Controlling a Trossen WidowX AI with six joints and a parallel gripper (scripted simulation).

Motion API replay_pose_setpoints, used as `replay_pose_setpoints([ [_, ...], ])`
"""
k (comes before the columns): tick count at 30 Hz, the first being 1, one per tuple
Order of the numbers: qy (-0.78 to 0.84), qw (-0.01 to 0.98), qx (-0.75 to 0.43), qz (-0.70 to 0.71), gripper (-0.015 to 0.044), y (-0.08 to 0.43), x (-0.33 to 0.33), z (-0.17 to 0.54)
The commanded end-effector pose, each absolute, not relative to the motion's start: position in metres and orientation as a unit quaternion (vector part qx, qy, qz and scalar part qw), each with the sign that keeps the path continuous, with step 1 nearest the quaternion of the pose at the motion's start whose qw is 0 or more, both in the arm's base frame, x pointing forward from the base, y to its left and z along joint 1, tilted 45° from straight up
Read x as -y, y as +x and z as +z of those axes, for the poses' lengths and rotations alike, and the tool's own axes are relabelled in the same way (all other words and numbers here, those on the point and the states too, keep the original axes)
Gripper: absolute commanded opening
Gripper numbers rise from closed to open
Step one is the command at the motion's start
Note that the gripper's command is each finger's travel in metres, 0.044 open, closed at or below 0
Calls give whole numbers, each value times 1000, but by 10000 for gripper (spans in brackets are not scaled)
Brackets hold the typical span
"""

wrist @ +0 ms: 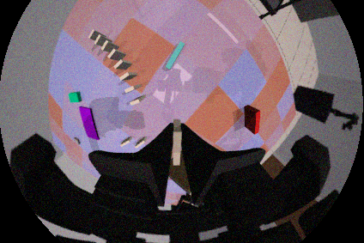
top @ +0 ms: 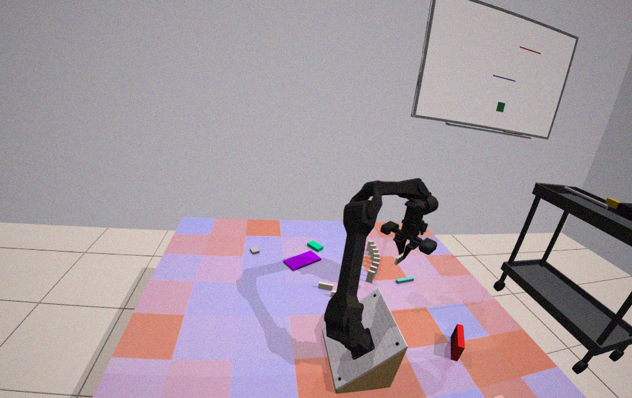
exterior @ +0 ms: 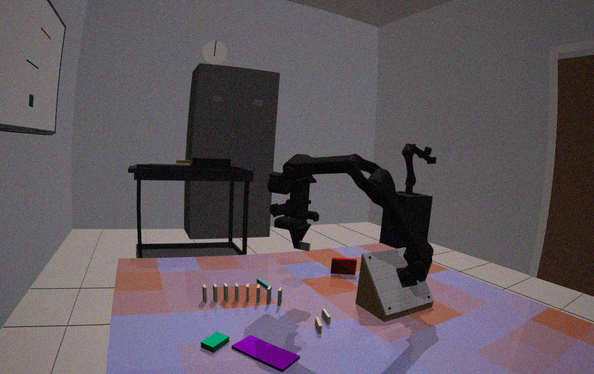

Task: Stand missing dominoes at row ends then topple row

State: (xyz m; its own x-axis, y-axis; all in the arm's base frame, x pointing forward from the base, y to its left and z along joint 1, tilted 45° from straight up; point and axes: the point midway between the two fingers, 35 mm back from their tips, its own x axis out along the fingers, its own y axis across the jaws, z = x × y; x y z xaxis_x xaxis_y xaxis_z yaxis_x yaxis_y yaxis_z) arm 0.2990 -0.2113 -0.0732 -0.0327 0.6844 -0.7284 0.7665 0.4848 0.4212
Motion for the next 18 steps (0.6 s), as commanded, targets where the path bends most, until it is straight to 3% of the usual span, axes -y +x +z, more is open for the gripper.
replay_pose_setpoints([
  [1,548,430,-710,-105,20,311,214,-78],
  [18,512,465,-708,-141,20,313,211,-100],
])
